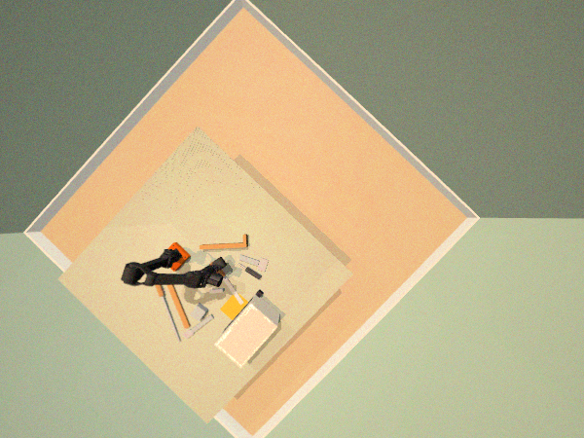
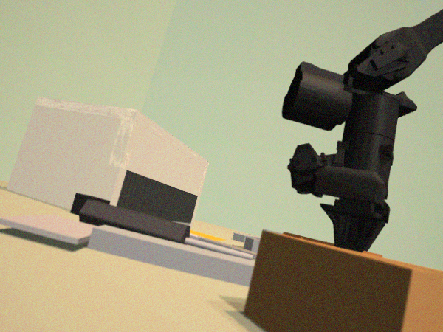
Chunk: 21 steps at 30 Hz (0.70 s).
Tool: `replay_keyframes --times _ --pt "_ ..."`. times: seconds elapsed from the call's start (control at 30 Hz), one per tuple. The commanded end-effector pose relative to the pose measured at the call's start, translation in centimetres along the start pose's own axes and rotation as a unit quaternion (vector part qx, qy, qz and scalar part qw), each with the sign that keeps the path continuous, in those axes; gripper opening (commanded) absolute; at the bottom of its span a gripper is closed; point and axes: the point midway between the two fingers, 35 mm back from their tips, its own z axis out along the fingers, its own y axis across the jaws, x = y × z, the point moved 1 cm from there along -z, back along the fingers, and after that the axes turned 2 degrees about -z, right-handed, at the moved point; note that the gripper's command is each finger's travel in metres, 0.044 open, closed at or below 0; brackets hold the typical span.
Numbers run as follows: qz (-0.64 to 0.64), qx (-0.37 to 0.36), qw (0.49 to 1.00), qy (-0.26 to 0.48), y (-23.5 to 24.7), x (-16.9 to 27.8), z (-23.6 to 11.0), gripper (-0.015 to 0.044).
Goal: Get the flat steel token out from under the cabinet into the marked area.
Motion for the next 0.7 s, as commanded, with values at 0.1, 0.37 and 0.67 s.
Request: replay_keyframes --times 0.1,0.37,0.67 --pt "0.001 -0.003 1.000 0.001 0.81 0.27 -0.25 0.0000" --pt "0.002 0.000 1.000 0.002 0.50 0.30 -0.09 0.0184" --pt "0.002 -0.003 1.000 0.001 0.49 0.28 -0.09 0.0270"
